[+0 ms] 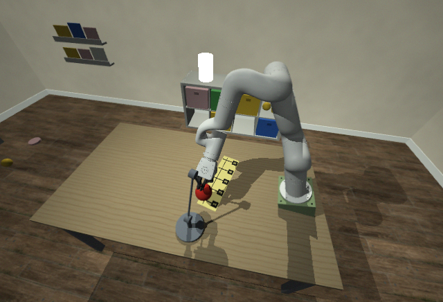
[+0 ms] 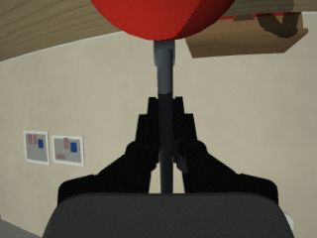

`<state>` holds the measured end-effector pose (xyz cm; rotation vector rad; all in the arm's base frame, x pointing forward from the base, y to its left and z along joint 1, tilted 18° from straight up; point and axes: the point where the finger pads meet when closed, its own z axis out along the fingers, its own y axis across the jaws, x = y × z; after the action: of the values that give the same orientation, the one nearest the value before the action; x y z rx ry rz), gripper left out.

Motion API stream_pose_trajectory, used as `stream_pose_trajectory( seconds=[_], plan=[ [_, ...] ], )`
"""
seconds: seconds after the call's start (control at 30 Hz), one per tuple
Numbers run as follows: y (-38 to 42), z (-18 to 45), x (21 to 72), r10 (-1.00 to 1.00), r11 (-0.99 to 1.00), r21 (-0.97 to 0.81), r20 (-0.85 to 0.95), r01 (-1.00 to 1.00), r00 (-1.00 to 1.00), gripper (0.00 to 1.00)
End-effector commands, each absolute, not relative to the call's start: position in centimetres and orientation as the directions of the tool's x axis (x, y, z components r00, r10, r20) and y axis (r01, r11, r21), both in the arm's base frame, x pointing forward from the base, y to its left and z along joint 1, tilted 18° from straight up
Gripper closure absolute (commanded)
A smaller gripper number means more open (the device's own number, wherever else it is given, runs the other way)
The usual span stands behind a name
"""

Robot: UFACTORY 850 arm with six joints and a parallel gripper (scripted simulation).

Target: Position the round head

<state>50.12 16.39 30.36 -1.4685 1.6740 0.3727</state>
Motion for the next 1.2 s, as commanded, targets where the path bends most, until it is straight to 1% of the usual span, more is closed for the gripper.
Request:
stream_pose_trajectory(
  seconds=[0.0, 0.8, 0.83, 1.17],
  plan=[
    [15.60, 29.72, 50.25, -0.661, 0.263, -0.305, -0.748, -0.915, 0.060, 1.00],
    [14.61, 28.80, 50.32, -0.661, 0.261, -0.305, -0.748, -0.916, 0.061, 1.00],
    [14.62, 28.81, 50.32, -0.661, 0.261, -0.305, -0.748, -0.916, 0.061, 0.00],
    [14.63, 28.82, 50.32, -0.661, 0.261, -0.305, -0.748, -0.916, 0.061, 0.00]
  ],
)
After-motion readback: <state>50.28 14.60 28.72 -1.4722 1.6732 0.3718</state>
